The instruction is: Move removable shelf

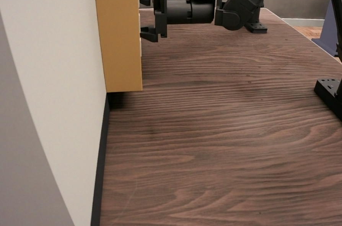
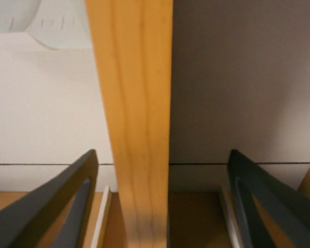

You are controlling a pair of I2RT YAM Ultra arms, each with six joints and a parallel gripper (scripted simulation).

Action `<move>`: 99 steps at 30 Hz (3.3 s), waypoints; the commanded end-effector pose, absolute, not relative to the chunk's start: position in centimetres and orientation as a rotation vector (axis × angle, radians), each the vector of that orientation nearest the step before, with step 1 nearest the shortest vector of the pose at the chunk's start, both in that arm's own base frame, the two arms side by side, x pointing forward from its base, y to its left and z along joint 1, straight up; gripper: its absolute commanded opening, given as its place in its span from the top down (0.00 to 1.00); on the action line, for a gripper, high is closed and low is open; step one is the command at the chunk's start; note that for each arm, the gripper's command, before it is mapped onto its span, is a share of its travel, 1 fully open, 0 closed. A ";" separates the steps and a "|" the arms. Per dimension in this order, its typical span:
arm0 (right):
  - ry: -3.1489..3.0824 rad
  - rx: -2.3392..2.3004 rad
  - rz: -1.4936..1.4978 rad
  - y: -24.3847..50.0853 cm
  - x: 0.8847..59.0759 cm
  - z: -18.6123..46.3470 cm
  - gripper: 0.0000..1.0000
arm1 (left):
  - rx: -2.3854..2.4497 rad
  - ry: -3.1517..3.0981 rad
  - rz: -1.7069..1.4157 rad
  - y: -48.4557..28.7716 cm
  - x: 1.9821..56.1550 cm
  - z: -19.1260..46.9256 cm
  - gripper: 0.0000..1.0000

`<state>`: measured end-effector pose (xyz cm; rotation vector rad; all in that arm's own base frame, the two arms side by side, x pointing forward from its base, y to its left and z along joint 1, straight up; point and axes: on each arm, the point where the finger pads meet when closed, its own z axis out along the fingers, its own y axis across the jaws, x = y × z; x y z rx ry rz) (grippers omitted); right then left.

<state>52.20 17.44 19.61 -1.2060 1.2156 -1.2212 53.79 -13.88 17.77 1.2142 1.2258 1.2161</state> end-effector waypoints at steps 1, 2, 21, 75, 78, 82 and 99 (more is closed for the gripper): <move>1.220 -1.202 -1.220 17.3 52.8 20.0 0.24 | 1.201 1.221 1.221 -13.7 54.6 18.6 0.24; 1.220 -1.202 -1.220 17.3 52.8 20.0 0.27 | 1.201 1.221 1.221 -13.7 54.6 18.6 0.27; 1.220 -1.202 -1.220 17.3 52.8 20.0 0.64 | 1.201 1.221 1.221 -13.7 54.6 18.6 0.64; 1.220 -1.202 -1.220 17.3 52.8 21.2 1.00 | 1.201 1.221 1.221 -13.7 54.6 19.8 1.00; 1.220 -1.202 -1.220 17.3 52.8 21.5 1.00 | 1.201 1.221 1.221 -13.7 54.6 20.0 1.00; 1.220 -1.202 -1.220 17.3 52.8 21.8 1.00 | 1.201 1.221 1.221 -13.7 54.6 20.3 1.00; 1.220 -1.202 -1.220 17.3 52.8 22.9 1.00 | 1.201 1.221 1.221 -13.7 54.6 21.4 1.00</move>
